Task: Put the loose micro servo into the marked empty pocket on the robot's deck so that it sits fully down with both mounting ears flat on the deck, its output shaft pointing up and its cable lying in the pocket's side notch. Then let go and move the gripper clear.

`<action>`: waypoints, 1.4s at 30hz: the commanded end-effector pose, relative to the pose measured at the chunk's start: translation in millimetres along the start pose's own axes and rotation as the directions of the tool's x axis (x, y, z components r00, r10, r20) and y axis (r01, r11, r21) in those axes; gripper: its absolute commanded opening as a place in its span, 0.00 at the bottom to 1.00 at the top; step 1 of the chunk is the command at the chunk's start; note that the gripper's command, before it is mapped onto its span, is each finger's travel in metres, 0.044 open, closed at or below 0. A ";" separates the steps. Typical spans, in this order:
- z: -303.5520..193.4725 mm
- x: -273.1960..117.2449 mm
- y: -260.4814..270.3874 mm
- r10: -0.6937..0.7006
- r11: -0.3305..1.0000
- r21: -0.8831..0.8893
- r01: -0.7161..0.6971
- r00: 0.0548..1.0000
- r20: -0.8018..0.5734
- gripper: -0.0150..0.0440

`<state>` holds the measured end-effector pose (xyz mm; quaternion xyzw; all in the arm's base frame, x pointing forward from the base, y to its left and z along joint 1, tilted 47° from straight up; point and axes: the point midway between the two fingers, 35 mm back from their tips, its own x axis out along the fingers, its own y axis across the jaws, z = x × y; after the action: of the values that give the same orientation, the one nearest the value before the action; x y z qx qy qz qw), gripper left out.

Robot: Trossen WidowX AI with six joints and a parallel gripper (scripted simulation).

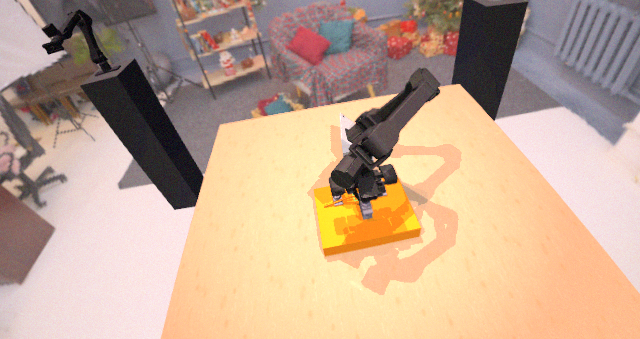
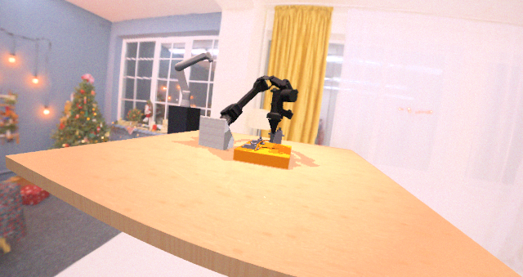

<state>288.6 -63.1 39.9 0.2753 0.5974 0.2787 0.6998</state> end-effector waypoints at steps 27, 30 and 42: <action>-106.7 2.2 -0.3 0.000 1.000 0.012 0.000 1.000 -0.003 0.25; -106.5 6.2 -0.4 0.000 1.000 0.012 0.000 1.000 -0.003 0.25; -106.6 19.8 -0.1 0.000 1.000 0.012 0.000 1.000 -0.003 0.25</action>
<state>185.0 -44.0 12.8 0.2771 0.6013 0.2773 0.6963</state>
